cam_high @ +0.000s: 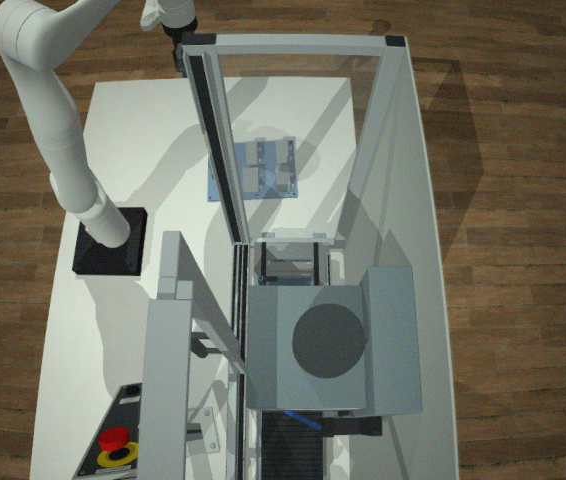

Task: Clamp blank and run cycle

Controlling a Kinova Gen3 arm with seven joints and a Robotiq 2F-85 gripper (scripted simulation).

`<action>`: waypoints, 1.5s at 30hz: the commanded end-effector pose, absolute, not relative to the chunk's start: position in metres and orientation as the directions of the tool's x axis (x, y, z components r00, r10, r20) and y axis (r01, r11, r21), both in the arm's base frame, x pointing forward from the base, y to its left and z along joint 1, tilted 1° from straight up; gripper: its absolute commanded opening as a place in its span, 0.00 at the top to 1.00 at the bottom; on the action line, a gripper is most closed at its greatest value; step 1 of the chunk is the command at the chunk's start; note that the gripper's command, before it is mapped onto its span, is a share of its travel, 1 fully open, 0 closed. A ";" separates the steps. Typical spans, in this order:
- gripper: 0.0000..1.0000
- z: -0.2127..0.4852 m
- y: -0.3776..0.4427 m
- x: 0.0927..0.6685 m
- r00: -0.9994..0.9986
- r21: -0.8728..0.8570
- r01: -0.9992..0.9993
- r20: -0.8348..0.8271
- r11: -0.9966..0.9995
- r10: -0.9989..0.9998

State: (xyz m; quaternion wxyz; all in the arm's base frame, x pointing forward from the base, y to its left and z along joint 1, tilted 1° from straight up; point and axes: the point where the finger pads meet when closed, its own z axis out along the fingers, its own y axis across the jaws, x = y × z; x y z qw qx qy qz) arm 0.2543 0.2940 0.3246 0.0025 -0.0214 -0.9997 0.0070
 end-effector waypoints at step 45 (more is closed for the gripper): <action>0.00 0.325 0.294 0.254 -0.743 -0.012 0.669 -0.005 0.743 0.669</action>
